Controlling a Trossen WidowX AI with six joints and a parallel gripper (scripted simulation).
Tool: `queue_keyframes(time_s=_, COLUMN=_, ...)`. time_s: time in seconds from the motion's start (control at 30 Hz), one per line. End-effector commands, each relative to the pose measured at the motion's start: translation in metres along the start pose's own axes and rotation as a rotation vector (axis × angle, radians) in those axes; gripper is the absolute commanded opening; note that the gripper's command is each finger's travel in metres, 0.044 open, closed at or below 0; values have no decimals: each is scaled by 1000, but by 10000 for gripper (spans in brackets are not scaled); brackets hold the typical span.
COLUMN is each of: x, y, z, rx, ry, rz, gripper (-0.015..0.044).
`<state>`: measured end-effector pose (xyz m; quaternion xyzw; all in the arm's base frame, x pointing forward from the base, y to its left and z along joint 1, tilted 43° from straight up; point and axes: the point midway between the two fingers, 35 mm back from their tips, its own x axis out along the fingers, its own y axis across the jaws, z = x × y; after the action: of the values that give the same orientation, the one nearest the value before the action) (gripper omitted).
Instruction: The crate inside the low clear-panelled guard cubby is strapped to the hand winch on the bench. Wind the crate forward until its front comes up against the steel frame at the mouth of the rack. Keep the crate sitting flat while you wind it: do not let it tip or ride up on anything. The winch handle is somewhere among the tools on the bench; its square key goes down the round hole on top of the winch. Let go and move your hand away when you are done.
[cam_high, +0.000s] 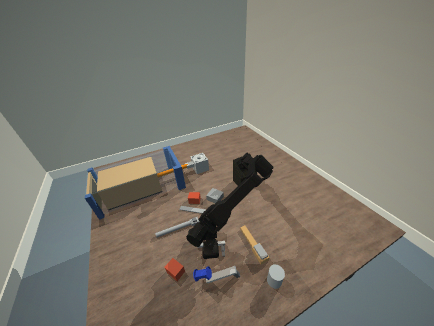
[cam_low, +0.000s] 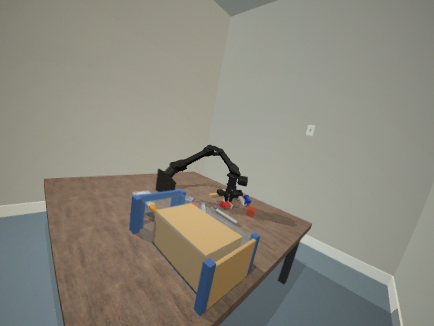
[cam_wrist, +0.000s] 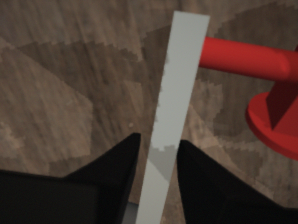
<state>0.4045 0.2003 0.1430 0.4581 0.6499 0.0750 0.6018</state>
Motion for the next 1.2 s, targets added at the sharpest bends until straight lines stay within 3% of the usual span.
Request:
queue_keyframes(time_s=0.0, x=0, y=0, z=0, rx=-1, ry=0, rz=0, gripper=80)
queue_keyframes(time_s=0.3, x=0, y=0, z=0, rx=-1, ry=0, rz=0, gripper=0)
queue_keyframes(time_s=0.43, x=-3, y=1, z=1, rx=-1, ry=0, rz=0, gripper=0)
queue_keyframes(time_s=0.57, x=-39, y=3, z=7, rx=-2, ry=-4, rz=-9, gripper=0)
queue_keyframes(time_s=0.8, x=-147, y=0, z=3, rx=2, ry=-3, rz=-15, gripper=0)
queue_keyframes(time_s=1.17, x=-155, y=-16, z=14, rx=-28, ry=-23, rz=-21, gripper=0)
